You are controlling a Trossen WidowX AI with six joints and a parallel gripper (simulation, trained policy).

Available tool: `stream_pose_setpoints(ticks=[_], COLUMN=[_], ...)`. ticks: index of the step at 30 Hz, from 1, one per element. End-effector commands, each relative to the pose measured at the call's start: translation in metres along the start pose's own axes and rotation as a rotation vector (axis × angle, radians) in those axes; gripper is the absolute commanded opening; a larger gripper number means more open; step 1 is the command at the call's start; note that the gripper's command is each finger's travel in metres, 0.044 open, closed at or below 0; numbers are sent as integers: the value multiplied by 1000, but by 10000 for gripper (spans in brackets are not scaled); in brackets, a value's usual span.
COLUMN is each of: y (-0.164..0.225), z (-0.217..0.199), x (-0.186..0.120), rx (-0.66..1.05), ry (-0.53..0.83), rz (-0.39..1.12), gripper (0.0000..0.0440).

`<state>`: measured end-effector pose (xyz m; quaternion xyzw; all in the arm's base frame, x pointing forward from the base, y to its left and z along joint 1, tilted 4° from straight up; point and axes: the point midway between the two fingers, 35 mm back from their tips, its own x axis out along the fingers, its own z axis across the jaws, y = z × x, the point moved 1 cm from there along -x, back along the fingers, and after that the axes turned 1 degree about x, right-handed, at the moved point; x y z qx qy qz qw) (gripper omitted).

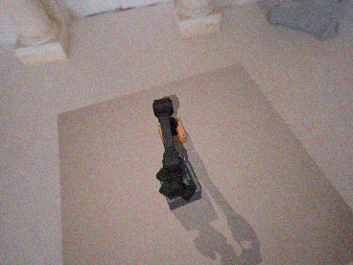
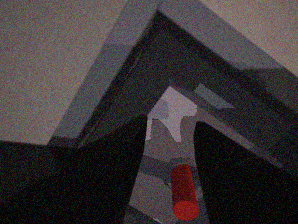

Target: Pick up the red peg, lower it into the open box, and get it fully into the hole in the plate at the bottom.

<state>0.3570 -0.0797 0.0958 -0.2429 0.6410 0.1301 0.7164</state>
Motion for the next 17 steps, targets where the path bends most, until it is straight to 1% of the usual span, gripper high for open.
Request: stream_pose_setpoints(ticks=[1, 17], y=[-5, -31], z=[0, -8], x=[3, 12], rx=[-4, -2], ry=[5, 34], rz=[13, 53], gripper=[127, 101])
